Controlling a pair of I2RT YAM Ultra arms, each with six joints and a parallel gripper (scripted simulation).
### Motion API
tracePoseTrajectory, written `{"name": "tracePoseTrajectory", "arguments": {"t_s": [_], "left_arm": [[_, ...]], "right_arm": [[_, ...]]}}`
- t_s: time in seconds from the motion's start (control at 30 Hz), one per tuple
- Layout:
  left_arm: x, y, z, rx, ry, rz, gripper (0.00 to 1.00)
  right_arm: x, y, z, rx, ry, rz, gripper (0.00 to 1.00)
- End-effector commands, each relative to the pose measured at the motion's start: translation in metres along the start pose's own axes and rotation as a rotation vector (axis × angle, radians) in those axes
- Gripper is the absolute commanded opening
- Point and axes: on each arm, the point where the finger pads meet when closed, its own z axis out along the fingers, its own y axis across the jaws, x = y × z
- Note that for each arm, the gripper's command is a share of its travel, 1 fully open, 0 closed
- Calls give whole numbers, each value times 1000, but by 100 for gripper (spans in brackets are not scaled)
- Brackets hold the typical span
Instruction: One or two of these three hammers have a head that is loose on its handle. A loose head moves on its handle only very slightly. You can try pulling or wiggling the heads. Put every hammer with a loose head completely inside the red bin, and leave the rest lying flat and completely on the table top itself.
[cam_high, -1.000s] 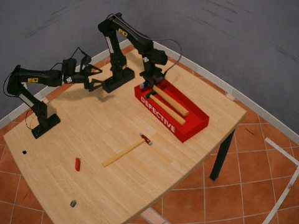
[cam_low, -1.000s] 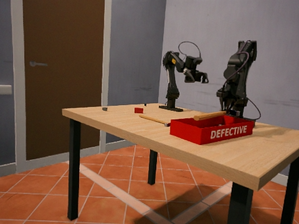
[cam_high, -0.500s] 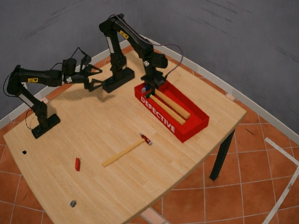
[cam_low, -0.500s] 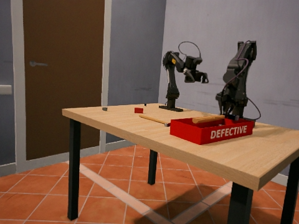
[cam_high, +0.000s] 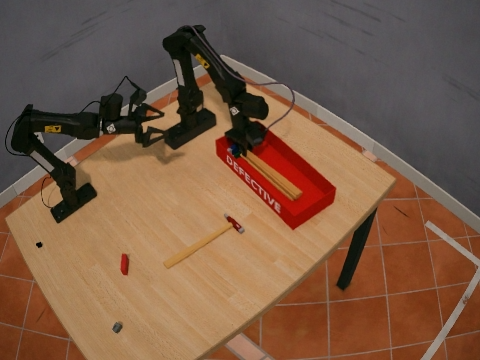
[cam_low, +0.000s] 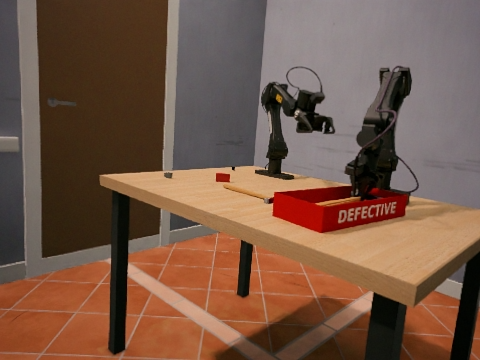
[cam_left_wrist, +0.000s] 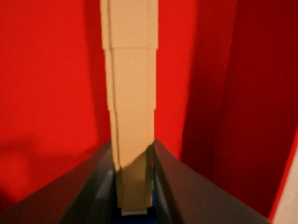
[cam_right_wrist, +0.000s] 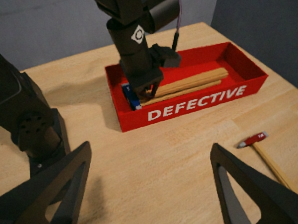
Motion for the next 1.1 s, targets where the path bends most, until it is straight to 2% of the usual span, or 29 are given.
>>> {"name": "tracePoseTrajectory", "arguments": {"t_s": [0.0,0.47,0.53,0.97,1.03,1.07], "left_arm": [[-23,1,-5,-16,-82,23,15],[-27,2,-4,-21,-103,30,15],[-17,0,4,-16,-79,32,15],[-19,2,0,-18,-83,19,15],[-19,2,0,-18,-83,19,37],[-19,2,0,-18,-83,19,45]], "right_arm": [[-5,-1,-1,2,-13,-1,100],[-5,-1,-1,2,-13,-1,100],[-5,-1,-1,2,-13,-1,100],[-5,-1,-1,2,-13,-1,100],[-5,-1,-1,2,-13,-1,100],[-5,-1,-1,2,-13,-1,100]]}}
